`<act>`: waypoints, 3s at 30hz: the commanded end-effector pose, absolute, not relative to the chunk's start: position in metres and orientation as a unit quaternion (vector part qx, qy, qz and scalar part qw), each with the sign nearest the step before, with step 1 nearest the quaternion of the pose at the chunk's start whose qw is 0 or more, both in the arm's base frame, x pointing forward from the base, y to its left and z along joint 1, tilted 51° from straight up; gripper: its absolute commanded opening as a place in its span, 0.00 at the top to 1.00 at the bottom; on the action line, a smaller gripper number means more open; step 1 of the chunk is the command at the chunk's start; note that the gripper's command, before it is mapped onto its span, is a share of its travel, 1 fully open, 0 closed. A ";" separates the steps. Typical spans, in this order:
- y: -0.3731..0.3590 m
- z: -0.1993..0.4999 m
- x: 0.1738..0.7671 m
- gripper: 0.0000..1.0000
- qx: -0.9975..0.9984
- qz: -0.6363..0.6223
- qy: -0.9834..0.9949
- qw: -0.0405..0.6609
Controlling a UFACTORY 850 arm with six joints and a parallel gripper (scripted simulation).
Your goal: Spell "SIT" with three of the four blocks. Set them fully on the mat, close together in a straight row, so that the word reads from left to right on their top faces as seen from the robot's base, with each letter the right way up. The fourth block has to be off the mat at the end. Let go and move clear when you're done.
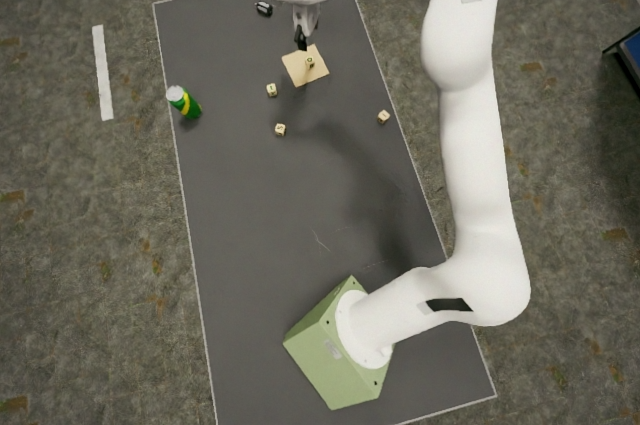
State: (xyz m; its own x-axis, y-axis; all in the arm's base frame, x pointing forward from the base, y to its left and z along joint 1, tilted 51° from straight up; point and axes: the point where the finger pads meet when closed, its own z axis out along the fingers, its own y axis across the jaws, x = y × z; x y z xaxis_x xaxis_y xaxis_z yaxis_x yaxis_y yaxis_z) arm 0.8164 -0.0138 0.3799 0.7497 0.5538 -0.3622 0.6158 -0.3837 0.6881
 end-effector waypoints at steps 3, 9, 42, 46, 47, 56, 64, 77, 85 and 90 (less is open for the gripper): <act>-0.015 0.379 0.818 0.00 0.794 -0.079 0.431 0.421; -0.017 0.378 0.818 0.00 0.756 -0.113 0.495 0.413; -0.026 0.370 0.822 0.00 0.473 -0.279 0.770 0.326; -0.028 0.369 0.823 0.00 0.432 -0.295 0.794 0.311; -0.028 0.368 0.823 0.00 0.422 -0.299 0.799 0.307; -0.031 0.366 0.824 0.00 0.323 -0.334 0.844 0.269; -0.033 0.364 0.825 0.00 0.232 -0.360 0.873 0.232; -0.037 0.361 0.826 0.00 0.076 -0.395 0.900 0.165; -0.038 0.360 0.826 0.00 0.021 -0.405 0.903 0.141; -0.038 0.360 0.827 0.00 0.008 -0.406 0.904 0.135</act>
State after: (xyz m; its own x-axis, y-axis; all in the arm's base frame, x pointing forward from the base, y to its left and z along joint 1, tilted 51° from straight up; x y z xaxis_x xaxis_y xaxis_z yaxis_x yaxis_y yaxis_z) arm 0.8262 -0.0390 0.3587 -0.9605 -0.0817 -0.2661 0.1447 0.6702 -0.7279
